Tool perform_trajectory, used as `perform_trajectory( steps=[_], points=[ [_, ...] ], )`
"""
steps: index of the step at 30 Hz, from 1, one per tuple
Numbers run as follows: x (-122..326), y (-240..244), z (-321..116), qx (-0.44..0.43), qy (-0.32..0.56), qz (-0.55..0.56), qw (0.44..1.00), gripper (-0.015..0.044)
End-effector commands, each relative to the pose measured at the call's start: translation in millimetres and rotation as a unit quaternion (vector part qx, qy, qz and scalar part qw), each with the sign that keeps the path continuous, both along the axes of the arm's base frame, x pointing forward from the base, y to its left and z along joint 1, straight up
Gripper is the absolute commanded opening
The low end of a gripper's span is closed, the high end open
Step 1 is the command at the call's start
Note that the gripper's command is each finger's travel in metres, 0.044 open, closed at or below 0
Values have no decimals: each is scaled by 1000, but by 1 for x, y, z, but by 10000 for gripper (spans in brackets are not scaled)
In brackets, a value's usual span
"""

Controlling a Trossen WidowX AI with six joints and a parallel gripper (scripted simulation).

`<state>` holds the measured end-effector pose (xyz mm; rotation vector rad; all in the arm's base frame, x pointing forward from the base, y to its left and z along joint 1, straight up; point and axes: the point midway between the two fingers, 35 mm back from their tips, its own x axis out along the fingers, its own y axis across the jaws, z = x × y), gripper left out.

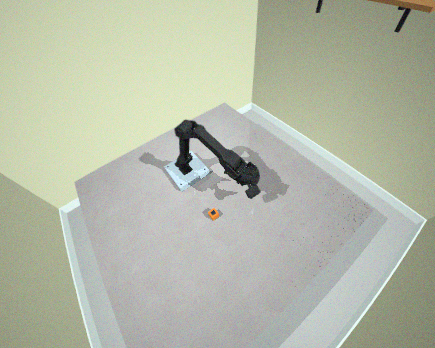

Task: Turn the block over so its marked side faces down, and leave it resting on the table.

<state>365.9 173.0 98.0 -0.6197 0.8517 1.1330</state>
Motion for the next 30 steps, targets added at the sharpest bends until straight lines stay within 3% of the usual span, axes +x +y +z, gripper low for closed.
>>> perform_trajectory(
  steps=[1,5,12,17,21,30],
  points=[
    [8,-57,-2,-44,70,-154,985,440],
    [-1,-125,-1,-88,141,-333,928,440],
    [-34,-223,9,-147,221,-581,769,440],
    [-35,-226,9,-149,222,-587,764,440],
    [-34,-226,-23,-149,222,-587,764,440],
    [-32,-226,-41,-149,222,-587,764,440]
  ],
)
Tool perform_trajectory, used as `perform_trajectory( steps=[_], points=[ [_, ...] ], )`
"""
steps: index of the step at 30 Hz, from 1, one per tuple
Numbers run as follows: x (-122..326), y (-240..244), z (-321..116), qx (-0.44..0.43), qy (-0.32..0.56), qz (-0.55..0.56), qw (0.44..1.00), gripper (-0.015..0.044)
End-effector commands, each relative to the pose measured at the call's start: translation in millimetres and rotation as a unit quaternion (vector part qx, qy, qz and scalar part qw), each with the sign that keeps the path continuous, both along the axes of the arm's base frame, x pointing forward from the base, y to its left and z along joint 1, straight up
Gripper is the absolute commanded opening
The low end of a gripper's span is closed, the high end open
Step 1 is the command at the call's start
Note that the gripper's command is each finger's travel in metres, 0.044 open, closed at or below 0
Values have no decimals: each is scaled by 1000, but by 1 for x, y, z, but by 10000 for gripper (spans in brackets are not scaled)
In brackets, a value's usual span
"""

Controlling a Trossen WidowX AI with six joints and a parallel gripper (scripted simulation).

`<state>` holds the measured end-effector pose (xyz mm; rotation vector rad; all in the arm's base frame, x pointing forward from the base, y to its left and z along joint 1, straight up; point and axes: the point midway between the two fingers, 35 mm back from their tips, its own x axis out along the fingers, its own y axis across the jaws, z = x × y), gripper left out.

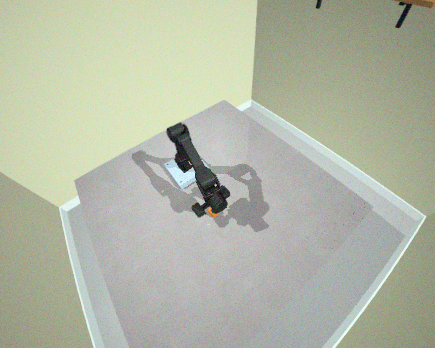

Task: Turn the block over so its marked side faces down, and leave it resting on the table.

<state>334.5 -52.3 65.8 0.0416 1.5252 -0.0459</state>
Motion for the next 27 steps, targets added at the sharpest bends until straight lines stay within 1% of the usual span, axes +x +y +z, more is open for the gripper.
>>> perform_trajectory(
  steps=[1,24,27],
  points=[
    [-1,-1,-8,-2,4,-2,1000,440],
    [0,-1,-41,-2,4,-2,1000,440],
    [0,-1,-41,-2,4,-2,1000,361]
  ],
)
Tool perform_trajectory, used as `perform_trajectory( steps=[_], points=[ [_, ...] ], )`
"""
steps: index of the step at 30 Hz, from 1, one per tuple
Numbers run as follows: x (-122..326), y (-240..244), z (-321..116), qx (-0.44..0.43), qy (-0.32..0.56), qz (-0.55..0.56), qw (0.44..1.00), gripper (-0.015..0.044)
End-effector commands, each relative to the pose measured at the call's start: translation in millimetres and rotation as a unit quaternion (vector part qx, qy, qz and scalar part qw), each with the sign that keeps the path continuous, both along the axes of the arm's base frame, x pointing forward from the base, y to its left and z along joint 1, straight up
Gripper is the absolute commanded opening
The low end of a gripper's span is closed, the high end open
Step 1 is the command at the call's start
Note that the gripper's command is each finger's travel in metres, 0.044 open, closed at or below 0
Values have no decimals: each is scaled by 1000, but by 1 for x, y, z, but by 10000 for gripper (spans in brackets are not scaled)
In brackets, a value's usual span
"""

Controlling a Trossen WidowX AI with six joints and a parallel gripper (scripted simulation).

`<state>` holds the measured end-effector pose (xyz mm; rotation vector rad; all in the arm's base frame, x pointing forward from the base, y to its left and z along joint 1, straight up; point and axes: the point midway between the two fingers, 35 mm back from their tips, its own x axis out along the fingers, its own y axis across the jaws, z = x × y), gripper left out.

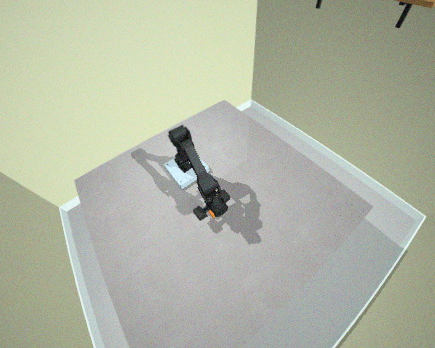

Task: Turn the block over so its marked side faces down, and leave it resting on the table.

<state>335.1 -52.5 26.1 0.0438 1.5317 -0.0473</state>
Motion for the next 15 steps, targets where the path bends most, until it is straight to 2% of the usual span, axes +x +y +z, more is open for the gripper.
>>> perform_trajectory(
  steps=[1,6,15],
  points=[
    [0,-1,-1,-2,1,-1,1000,335],
    [0,-1,-1,-2,1,-1,1000,204],
    [0,-1,-1,-2,1,-1,1000,144]
  ],
)
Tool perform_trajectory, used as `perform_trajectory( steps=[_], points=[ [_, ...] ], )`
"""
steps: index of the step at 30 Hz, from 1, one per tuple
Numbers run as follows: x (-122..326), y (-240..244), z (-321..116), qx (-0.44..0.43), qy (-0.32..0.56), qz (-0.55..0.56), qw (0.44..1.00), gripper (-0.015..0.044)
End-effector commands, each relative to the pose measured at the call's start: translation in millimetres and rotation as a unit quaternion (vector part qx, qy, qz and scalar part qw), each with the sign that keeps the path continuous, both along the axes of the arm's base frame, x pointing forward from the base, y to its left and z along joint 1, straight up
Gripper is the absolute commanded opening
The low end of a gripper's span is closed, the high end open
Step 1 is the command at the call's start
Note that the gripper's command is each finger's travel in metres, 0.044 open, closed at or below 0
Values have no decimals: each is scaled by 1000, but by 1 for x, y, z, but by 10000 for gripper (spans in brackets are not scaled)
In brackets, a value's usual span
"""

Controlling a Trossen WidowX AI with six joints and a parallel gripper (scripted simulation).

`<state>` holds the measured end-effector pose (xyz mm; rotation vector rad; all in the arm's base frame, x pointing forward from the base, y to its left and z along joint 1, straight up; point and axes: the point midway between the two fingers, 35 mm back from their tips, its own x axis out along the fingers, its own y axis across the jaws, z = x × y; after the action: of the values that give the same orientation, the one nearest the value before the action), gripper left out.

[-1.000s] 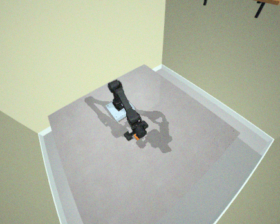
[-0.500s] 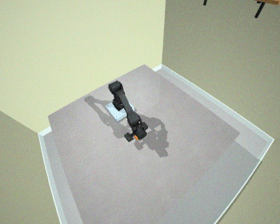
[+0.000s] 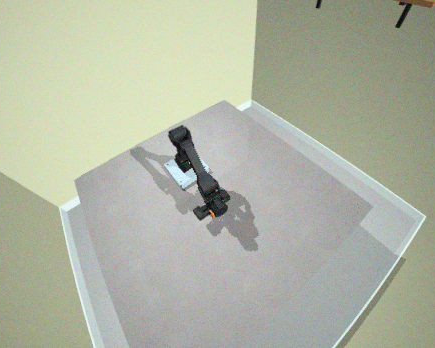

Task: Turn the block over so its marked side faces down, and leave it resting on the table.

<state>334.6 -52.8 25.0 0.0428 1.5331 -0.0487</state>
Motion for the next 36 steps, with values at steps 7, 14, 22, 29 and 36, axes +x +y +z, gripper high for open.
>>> perform_trajectory(
  steps=[7,14,22,29,36],
  points=[
    [0,0,0,-2,0,-1,1000,97],
    [0,0,25,-2,0,-1,1000,0],
    [0,0,28,-2,-20,-1,1000,0],
    [1,-1,24,-5,-77,-2,997,0],
    [1,-1,21,-8,-133,-2,991,0]
  ],
)
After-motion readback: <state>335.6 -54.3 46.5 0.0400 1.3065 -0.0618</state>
